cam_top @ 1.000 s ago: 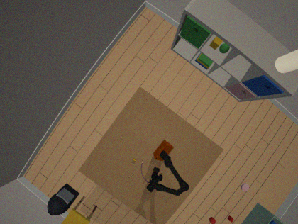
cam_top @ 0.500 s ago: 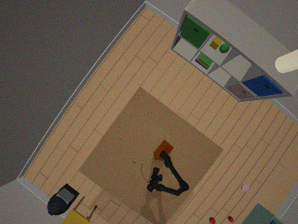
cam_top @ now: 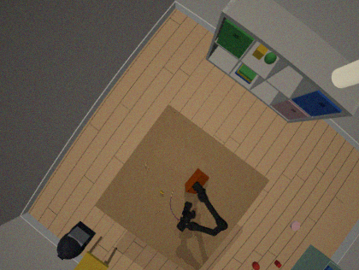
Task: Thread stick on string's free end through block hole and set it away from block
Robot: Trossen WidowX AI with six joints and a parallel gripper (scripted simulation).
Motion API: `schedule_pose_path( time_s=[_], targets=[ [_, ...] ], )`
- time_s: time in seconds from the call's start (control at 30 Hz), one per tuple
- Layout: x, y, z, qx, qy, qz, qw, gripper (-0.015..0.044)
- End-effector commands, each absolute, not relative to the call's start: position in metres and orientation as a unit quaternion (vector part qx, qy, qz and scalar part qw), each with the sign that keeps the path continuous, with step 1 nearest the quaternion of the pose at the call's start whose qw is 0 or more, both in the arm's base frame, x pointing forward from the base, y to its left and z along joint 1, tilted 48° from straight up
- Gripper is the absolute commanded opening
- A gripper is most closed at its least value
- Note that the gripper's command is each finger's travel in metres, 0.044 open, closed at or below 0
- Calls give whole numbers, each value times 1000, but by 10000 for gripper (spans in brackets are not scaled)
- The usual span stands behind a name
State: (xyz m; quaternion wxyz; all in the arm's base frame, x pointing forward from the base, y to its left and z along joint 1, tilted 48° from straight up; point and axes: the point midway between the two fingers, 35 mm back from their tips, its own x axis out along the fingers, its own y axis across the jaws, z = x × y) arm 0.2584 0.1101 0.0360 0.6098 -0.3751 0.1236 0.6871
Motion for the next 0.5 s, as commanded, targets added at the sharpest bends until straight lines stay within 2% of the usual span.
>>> schedule_pose_path(
  time_s=[0.0,0.4,0.47],
  targets=[
    [258,110,36,-375,124,687,610,0],
    [258,110,36,-375,124,687,610,0],
    [259,108,34,-353,149,682,623,53]
  ],
)
